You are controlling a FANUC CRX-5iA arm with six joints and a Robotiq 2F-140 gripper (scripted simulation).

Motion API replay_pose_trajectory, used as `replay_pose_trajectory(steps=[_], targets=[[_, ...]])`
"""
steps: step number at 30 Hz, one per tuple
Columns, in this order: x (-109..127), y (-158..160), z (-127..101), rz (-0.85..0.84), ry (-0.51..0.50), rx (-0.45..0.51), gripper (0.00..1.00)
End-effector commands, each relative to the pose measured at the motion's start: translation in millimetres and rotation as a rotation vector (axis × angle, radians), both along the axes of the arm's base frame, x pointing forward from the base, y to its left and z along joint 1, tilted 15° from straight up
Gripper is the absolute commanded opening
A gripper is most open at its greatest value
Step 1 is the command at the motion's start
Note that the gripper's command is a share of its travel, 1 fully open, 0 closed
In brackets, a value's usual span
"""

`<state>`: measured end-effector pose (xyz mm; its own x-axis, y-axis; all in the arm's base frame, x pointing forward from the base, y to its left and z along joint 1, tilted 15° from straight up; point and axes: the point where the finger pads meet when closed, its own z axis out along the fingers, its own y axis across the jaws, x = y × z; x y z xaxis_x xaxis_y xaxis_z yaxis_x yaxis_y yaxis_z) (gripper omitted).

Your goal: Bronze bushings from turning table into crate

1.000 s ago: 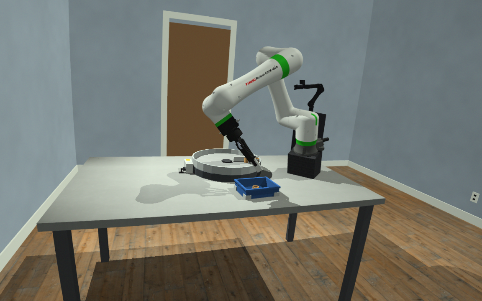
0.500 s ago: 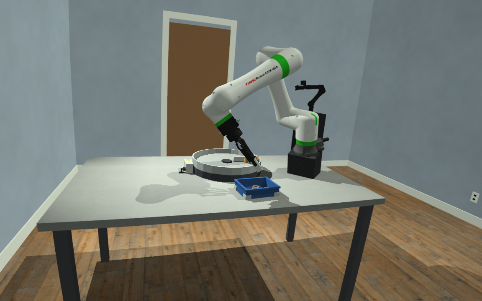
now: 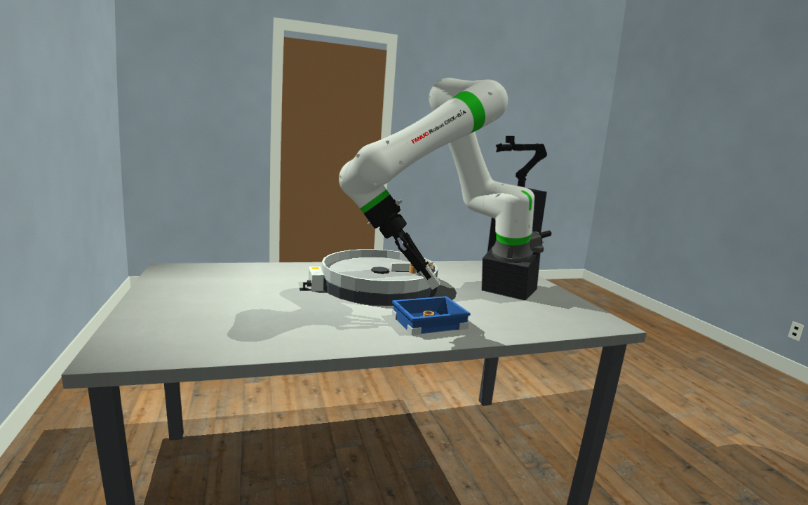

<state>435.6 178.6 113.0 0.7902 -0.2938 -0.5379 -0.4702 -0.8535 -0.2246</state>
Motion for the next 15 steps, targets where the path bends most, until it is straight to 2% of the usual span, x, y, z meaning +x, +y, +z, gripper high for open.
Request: replay_pose_trajectory(steps=[1,8,15], targets=[[0.1,0.0,0.2,0.000,0.000,0.000,0.07],[-0.3,-1.5,-0.2,-0.002,0.000,0.000,0.06],[-6.6,-22.0,-4.6,-0.026,0.004,0.006,0.06]])
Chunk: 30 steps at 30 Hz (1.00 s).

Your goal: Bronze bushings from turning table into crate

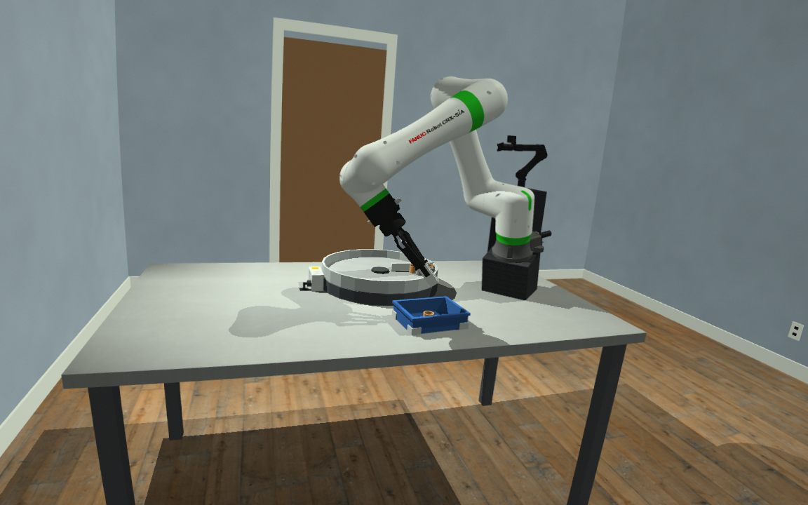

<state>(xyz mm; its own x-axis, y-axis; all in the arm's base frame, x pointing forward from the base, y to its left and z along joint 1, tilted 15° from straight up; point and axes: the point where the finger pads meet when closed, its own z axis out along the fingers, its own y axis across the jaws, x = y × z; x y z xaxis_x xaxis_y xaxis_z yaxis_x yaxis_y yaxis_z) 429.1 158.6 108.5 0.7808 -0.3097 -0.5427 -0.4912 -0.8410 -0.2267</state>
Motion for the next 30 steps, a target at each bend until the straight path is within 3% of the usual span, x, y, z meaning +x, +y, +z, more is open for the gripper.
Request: replay_pose_trajectory(steps=[1,6,15,17,24,30], targets=[[-3.0,-9.7,-1.8,-0.012,0.001,0.003,0.06],[-19.8,-64.6,-13.6,-0.075,0.010,0.017,0.06],[-55.4,-191.5,-41.0,-0.223,0.033,0.050,0.06],[-55.4,-191.5,-41.0,-0.223,0.033,0.050,0.06],[-79.6,-277.3,-59.6,-0.317,0.047,0.070,0.06],[-87.0,-309.9,-66.5,-0.353,0.053,0.077,0.06]])
